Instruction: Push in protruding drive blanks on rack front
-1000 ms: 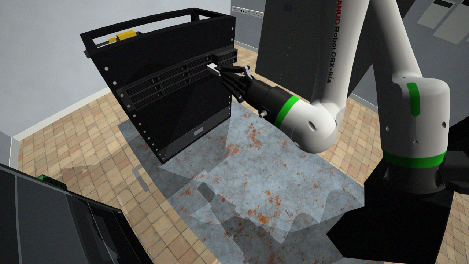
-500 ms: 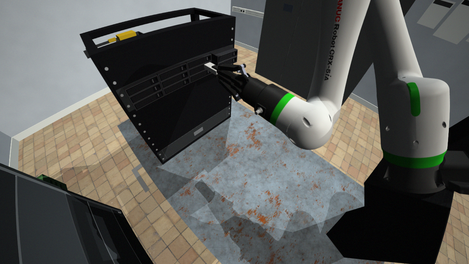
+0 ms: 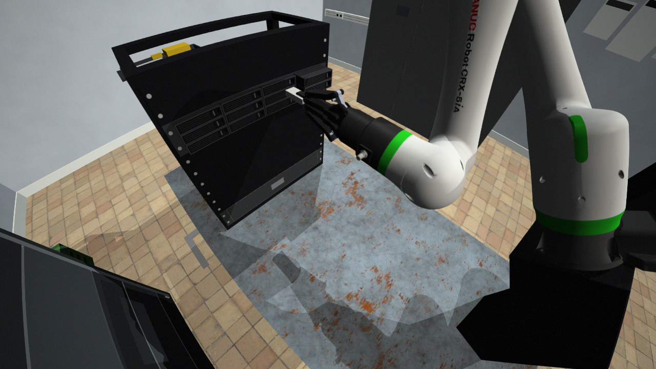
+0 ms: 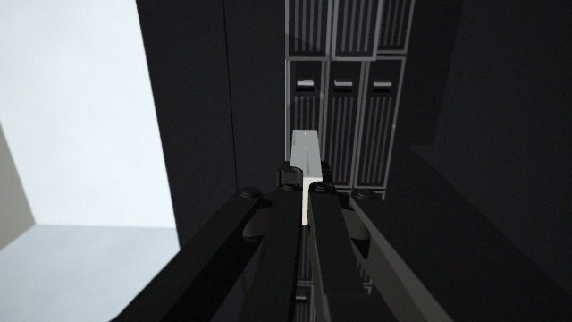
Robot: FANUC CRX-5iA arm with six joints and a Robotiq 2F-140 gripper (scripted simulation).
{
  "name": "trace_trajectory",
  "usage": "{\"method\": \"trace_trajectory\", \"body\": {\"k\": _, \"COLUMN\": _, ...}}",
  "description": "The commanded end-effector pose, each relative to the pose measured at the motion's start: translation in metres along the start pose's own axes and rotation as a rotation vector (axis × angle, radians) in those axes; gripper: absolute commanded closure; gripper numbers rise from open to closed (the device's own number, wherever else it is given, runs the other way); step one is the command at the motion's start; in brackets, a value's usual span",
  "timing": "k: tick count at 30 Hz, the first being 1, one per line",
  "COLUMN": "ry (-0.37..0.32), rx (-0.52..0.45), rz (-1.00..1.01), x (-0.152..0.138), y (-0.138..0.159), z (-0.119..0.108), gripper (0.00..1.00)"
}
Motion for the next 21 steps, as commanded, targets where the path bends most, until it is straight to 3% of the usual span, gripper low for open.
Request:
{"method": "trace_trajectory", "body": {"k": 1, "ry": -0.001, "rx": 0.000, "rz": 0.000, "x": -0.0005, "y": 0.0000, "z": 0.0000, "gripper": 0.90}}
{"method": "trace_trajectory", "body": {"k": 21, "ry": -0.001, "rx": 0.000, "rz": 0.000, "x": -0.0006, "y": 0.0000, "z": 0.0100, "gripper": 0.90}}
Point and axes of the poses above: the point where the finger pads meet when closed, its own z axis out along the fingers, its own x axis across the jaws, y = z × x, the point moved 1 cm from there along -z, back along the fingers, and after that the axes turned 4 degrees about -z, right-handed, at the moved point
